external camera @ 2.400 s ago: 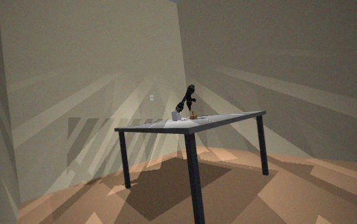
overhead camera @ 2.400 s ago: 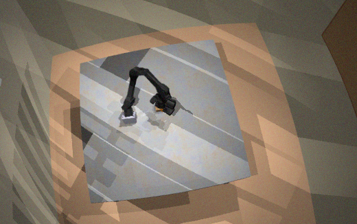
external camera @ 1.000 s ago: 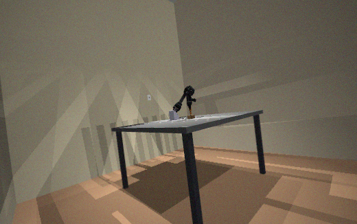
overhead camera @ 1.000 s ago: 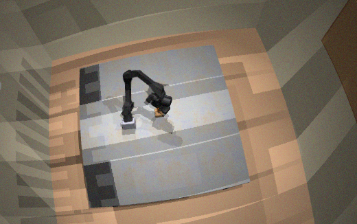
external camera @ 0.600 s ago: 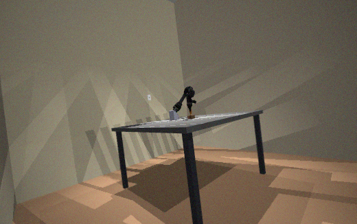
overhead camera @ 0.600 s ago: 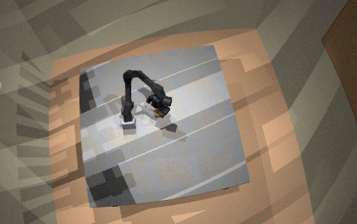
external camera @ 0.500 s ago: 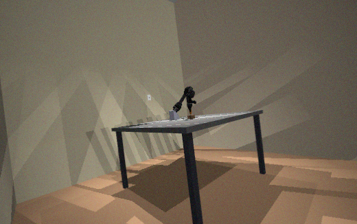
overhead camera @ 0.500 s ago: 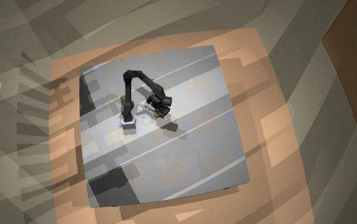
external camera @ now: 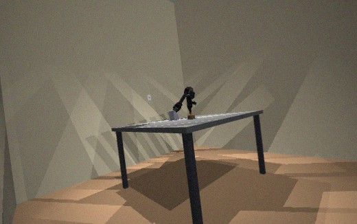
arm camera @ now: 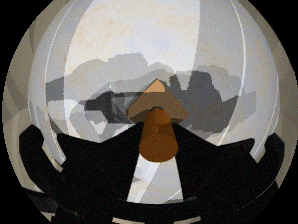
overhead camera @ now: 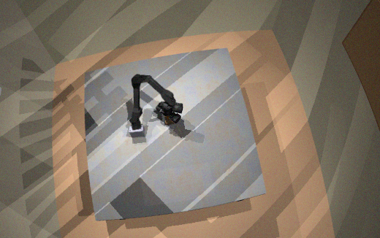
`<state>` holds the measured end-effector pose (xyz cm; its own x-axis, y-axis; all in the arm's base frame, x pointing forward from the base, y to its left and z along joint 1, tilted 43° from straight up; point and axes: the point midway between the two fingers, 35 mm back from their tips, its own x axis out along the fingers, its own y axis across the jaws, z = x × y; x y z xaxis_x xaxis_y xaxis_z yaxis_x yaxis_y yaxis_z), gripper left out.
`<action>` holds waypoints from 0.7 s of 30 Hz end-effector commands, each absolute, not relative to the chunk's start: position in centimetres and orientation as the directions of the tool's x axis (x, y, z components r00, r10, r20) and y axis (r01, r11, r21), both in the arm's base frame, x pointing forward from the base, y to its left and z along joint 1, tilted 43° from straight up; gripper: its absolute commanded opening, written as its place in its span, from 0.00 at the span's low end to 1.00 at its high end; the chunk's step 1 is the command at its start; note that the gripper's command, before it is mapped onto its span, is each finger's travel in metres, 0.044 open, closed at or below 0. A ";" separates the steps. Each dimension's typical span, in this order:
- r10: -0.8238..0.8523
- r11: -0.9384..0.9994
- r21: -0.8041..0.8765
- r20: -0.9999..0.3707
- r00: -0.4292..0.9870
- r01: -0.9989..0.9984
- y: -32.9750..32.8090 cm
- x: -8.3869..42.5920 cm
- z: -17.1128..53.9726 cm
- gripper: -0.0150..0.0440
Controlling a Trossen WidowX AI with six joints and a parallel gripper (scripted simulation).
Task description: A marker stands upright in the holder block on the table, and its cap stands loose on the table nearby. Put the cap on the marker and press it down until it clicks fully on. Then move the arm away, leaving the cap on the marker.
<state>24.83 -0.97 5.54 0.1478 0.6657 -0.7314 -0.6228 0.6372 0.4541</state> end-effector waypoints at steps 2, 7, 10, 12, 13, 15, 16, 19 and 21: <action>0.666 0.637 0.454 -0.731 0.148 -0.623 -1.0 24.8 5.5 0.52; 0.666 0.637 0.454 -0.731 0.148 -0.623 -1.0 24.8 5.5 0.74; 0.666 0.637 0.454 -0.731 0.148 -0.623 -1.0 24.8 5.5 0.88; 0.666 0.637 0.454 -0.731 0.148 -0.623 -1.0 24.8 5.5 0.97; 0.666 0.637 0.454 -0.731 0.148 -0.623 -1.0 24.8 5.5 1.00; 0.664 0.638 0.453 -0.733 0.148 -0.622 -1.7 24.8 6.2 1.00; 0.663 0.640 0.452 -0.734 0.148 -0.622 -2.6 24.7 7.0 1.00; 0.663 0.639 0.453 -0.734 0.146 -0.621 -5.4 24.0 10.2 1.00; 0.664 0.638 0.454 -0.733 0.146 -0.622 -6.0 23.7 11.0 1.00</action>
<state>24.23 -4.86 9.58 0.1503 0.6643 -0.7322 -0.6187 0.6409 0.4545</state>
